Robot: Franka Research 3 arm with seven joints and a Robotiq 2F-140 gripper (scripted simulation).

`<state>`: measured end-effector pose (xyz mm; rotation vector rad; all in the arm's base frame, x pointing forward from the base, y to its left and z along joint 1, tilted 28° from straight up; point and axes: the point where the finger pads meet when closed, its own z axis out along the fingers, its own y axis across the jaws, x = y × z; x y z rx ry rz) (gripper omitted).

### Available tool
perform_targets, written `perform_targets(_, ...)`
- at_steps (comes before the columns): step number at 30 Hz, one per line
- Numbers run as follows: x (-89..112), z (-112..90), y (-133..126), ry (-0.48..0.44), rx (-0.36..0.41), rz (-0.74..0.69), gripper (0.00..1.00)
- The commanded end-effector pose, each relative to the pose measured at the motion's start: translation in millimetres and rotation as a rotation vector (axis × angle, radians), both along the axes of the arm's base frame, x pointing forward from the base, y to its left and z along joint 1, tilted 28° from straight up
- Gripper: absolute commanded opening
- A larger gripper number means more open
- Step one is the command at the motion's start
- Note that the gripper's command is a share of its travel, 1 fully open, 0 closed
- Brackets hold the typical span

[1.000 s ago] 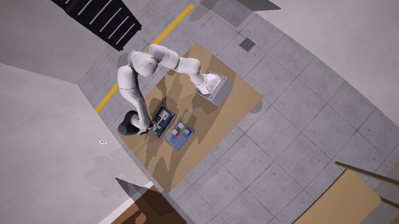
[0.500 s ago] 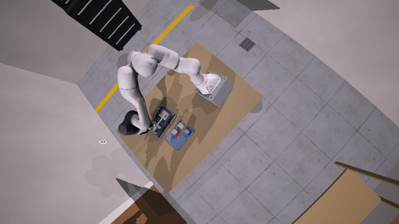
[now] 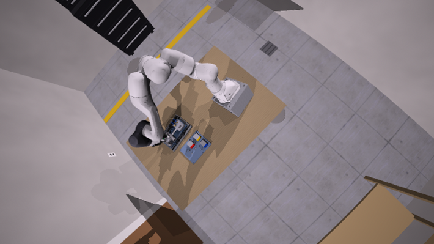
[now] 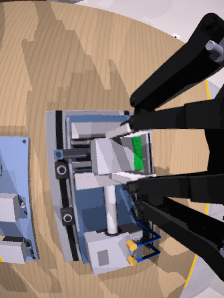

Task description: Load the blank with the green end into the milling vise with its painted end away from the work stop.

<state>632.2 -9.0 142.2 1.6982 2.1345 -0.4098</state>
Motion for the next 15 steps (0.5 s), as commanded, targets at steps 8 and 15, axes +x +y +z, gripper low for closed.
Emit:
perform_targets(8, 1.4, -0.1, -0.7, -0.005, 0.002, -0.004, 0.0)
perform_targets(15, 1.4, -0.1, -0.7, -0.005, 0.002, -0.004, 0.0)
